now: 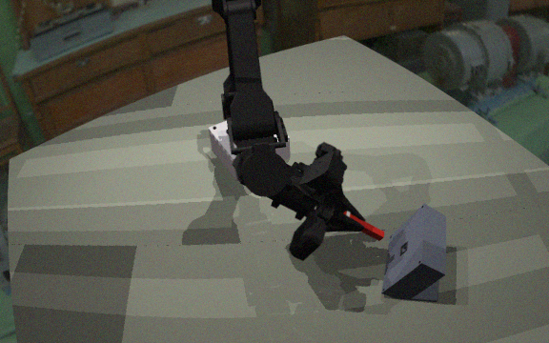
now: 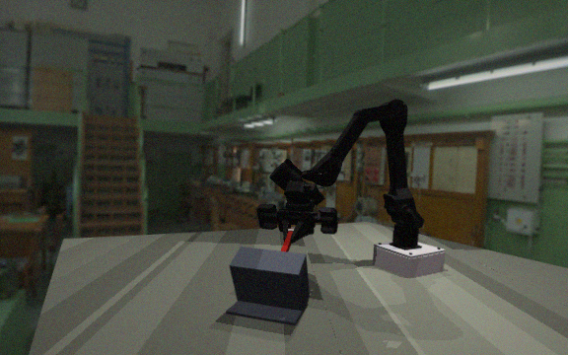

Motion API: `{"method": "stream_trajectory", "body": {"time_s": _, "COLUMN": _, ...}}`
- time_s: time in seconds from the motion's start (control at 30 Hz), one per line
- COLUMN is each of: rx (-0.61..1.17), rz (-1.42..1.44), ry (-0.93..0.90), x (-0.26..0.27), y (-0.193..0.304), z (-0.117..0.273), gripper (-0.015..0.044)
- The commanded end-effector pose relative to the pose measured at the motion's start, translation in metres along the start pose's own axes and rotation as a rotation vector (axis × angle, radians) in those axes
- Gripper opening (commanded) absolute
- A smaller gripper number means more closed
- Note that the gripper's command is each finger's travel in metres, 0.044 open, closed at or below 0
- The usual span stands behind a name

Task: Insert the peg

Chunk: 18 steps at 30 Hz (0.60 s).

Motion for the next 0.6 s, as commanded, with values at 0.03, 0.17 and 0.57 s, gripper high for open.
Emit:
{"method": "stream_trajectory", "body": {"time_s": 0.03, "rx": -0.005, "rz": -0.003, "ry": 0.0, "x": 0.0, "y": 0.003, "z": -0.007, "gripper": 0.0}}
{"method": "stream_trajectory", "body": {"time_s": 0.17, "rx": -0.013, "rz": 0.002, "ry": 0.001, "x": -0.001, "y": 0.004, "z": -0.01, "gripper": 0.0}}
{"method": "stream_trajectory", "body": {"time_s": 0.57, "rx": -0.032, "rz": 0.013, "ry": 0.001, "x": -0.001, "y": 0.005, "z": -0.018, "gripper": 0.0}}
Point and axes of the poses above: the point midway between the two fingers, 35 mm back from their tips, its own z axis back along the fingers, its own x axis across the jaws, y = z × x, the point moved 7 cm from there along z, back along the fingers, and after that the axes turned 11 degrees about -z, right-handed, at the moved point
